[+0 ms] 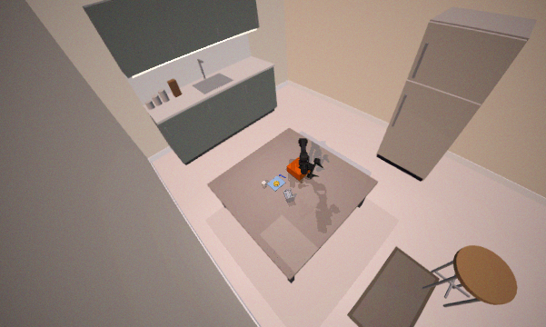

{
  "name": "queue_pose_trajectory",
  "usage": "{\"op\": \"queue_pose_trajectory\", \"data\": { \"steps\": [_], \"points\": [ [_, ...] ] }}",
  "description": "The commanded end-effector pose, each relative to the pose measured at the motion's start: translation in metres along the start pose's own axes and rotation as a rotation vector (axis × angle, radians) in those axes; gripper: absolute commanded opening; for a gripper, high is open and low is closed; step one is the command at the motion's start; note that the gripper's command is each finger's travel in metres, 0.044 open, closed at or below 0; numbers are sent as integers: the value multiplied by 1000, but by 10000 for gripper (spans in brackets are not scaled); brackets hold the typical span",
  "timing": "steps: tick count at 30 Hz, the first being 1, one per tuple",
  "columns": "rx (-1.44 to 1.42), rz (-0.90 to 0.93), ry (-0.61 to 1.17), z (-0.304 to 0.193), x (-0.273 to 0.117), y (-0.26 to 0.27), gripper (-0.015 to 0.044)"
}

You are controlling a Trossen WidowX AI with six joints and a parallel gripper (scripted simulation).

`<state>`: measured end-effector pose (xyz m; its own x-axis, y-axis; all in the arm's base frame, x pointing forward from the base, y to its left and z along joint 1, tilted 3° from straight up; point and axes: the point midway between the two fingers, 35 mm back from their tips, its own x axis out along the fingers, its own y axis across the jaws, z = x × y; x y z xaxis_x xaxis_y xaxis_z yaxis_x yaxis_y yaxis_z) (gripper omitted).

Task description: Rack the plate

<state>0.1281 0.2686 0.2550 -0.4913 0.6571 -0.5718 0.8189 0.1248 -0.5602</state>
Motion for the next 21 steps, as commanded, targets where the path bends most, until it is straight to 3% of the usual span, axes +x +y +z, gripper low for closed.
{"op": "queue_pose_trajectory", "data": {
  "steps": [1, 21],
  "points": [
    [-5, 3, 0, 0, 0, 1, 400],
    [-544, 322, -189, 51, -68, 102, 400]
  ]
}}
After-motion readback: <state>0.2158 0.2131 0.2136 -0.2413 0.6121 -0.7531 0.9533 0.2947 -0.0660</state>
